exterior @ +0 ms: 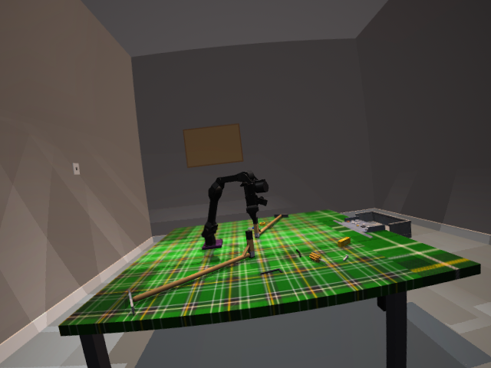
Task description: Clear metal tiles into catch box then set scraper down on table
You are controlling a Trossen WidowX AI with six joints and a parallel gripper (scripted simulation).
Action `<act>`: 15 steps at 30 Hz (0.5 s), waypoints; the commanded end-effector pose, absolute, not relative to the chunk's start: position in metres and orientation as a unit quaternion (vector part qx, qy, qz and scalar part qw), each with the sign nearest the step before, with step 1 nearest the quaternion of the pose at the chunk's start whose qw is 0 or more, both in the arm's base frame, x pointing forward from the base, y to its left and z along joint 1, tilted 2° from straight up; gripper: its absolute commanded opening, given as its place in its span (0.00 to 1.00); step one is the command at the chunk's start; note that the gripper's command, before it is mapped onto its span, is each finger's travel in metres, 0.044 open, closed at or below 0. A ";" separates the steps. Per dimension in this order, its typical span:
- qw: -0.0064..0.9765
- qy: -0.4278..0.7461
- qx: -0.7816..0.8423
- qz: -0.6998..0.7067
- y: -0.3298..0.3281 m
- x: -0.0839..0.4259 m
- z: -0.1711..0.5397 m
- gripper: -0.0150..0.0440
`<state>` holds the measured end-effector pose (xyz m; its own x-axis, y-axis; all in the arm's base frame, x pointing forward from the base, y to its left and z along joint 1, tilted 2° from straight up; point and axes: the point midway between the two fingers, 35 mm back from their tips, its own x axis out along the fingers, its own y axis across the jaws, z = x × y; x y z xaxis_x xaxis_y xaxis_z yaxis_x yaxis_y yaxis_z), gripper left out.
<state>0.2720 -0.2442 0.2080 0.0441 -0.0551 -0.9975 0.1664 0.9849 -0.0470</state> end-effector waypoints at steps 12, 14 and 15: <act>0.734 0.678 0.005 -0.045 -0.199 0.333 0.200 0.25; 0.736 0.676 0.000 -0.041 -0.192 0.340 0.199 0.25; 0.737 0.675 -0.002 -0.038 -0.188 0.344 0.199 0.25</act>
<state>0.3289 -0.2006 0.2023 0.0777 -0.0608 -0.9951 0.0727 0.9958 -0.0552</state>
